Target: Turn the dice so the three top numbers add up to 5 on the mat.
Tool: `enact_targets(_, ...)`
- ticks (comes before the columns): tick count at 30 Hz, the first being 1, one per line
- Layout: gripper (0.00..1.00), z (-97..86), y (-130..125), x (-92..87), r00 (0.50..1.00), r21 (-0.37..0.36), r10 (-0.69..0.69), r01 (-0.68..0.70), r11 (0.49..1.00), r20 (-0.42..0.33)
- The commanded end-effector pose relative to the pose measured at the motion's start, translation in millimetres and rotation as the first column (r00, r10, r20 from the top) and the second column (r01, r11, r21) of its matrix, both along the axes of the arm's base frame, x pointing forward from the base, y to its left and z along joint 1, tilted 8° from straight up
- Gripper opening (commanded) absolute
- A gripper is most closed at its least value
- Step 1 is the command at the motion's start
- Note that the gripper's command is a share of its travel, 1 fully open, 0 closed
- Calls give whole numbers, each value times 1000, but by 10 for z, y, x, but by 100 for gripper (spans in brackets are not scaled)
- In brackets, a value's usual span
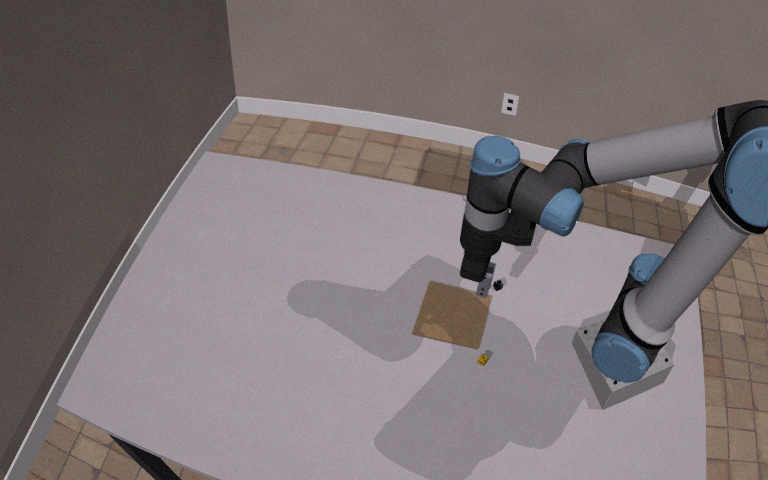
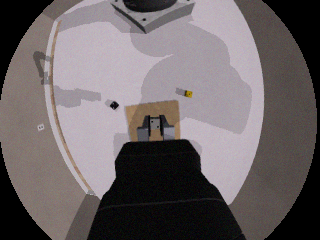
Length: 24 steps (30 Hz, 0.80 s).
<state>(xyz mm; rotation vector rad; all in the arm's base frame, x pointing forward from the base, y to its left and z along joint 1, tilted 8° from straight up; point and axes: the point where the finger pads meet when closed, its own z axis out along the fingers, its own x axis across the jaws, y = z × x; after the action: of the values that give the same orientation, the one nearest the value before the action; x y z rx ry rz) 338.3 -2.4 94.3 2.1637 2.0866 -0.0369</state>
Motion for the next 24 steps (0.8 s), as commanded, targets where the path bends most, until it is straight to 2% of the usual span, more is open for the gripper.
enact_targets(1, 34, 3, -1, 3, 1000, 0, 0, 0, 1000, 1)
enact_targets(10, 34, -57, -8, 8, 1000, 0, 0, 0, 1000, 1)
enact_targets(19, 34, -419, -52, 36, 1000, 0, 0, 0, 1000, 1)
enact_targets(21, 34, -419, -52, 36, 1000, 0, 0, 0, 1000, 1)
enact_targets(24, 34, -568, -70, 47, 1000, 0, 0, 0, 1000, 1)
